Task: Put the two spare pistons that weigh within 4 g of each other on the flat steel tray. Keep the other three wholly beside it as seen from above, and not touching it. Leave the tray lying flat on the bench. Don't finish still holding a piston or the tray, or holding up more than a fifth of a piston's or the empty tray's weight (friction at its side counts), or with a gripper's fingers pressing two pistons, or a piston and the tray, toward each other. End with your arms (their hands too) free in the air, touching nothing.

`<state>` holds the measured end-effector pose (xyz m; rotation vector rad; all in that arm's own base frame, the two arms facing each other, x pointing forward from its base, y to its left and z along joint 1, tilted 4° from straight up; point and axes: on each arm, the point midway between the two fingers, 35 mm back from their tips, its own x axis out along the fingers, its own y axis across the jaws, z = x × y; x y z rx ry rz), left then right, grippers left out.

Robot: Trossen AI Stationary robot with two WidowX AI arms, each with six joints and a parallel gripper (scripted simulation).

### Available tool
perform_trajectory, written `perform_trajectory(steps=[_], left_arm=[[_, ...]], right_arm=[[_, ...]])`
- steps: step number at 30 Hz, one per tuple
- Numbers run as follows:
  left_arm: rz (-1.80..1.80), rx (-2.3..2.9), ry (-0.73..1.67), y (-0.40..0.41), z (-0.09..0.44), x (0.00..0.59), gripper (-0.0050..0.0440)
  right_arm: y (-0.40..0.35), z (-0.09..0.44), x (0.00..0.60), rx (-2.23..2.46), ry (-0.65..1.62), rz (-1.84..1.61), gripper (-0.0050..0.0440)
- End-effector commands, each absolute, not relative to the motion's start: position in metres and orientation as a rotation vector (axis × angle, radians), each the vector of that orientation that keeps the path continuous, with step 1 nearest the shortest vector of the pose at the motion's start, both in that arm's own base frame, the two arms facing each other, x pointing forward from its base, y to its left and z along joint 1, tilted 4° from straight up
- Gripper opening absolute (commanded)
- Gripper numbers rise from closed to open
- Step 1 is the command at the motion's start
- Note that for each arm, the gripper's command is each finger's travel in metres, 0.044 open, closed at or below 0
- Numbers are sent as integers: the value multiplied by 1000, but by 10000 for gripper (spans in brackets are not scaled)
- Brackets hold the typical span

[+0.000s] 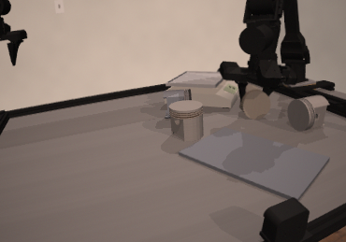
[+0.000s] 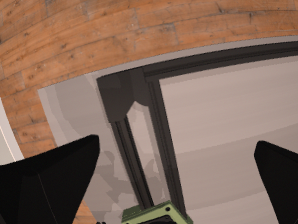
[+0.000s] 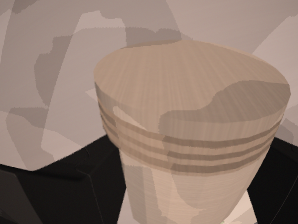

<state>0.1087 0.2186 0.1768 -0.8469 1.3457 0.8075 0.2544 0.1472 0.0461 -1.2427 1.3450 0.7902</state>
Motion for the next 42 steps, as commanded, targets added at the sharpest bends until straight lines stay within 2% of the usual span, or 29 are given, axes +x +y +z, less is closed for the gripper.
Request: perform_trajectory(steps=[1, 42], left_arm=[[803, -848, 1346, 218, 177, 109, 440], [803, -848, 1346, 218, 177, 109, 440]], right_arm=[[144, 41, 253, -1251, 1361, 790, 158], [145, 99, 249, -1251, 1361, 790, 158]])
